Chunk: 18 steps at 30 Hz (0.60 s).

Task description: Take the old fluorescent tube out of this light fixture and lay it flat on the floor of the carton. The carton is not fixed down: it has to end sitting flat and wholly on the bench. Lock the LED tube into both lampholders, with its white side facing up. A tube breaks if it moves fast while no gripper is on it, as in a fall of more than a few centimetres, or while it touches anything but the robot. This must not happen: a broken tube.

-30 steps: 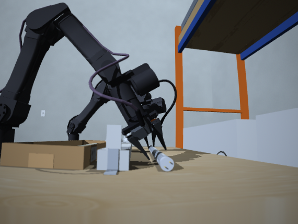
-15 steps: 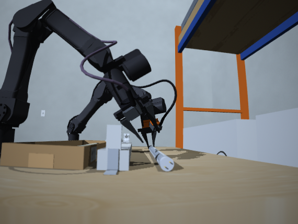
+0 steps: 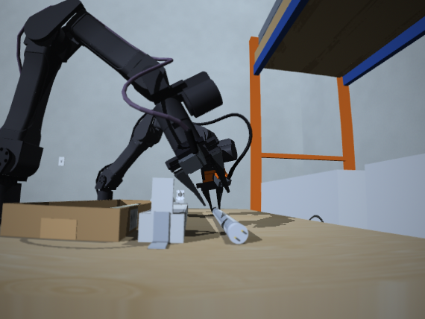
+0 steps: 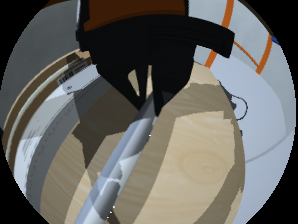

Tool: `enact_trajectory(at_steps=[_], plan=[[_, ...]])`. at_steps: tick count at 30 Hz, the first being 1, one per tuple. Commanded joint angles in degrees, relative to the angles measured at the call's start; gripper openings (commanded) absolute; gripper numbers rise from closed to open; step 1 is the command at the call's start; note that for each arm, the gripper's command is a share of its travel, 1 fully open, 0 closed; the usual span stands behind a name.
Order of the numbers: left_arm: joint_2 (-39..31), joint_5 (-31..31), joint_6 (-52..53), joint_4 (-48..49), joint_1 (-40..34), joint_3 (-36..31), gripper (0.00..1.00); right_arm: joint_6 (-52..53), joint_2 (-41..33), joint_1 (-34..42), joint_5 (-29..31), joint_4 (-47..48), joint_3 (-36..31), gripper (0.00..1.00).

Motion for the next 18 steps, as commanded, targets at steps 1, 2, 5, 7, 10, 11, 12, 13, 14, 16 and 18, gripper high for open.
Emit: enact_trajectory(at_steps=[1,2,5,7,10,11,12,13,14,16,18], plan=[[-2.3,0.5,-0.1,0.9,0.2,0.7,0.11,-0.3,2.5,-1.0,-0.5,-8.0,5.6,0.49],[-2.3,0.5,-0.1,0.9,0.2,0.7,0.11,-0.4,3.5,-0.8,-0.5,-10.2,7.5,0.49],[-2.3,0.5,-0.1,0.9,0.2,0.7,0.11,-0.4,7.0,-1.0,-0.8,-18.5,13.9,0.49],[-2.3,0.5,-0.1,0.9,0.2,0.7,0.11,-0.5,9.3,-1.0,-0.5,-22.6,17.8,0.49],[-2.3,0.5,-0.1,0.9,0.2,0.7,0.11,-0.4,11.2,0.0,-0.5,-25.8,21.0,0.49],[-2.3,0.5,-0.1,0.9,0.2,0.7,0.11,-0.6,12.6,0.6,-0.9,-28.1,23.4,0.49],[-2.3,0.5,-0.1,0.9,0.2,0.7,0.11,-0.6,13.8,0.6,-1.0,-30.9,25.6,0.49],[-2.3,0.5,-0.1,0.9,0.2,0.7,0.11,-0.5,15.1,0.0,-1.1,-33.3,27.9,0.49],[-2.3,0.5,-0.1,0.9,0.2,0.7,0.11,-0.3,14.9,0.1,-0.4,-31.9,27.4,0.49],[-2.3,0.5,-0.1,0.9,0.2,0.7,0.11,-0.6,16.6,-0.2,-0.1,-30.5,29.4,0.49],[-2.3,0.5,-0.1,0.9,0.2,0.7,0.11,-0.6,18.2,-0.7,-0.4,-33.9,32.2,0.49]])
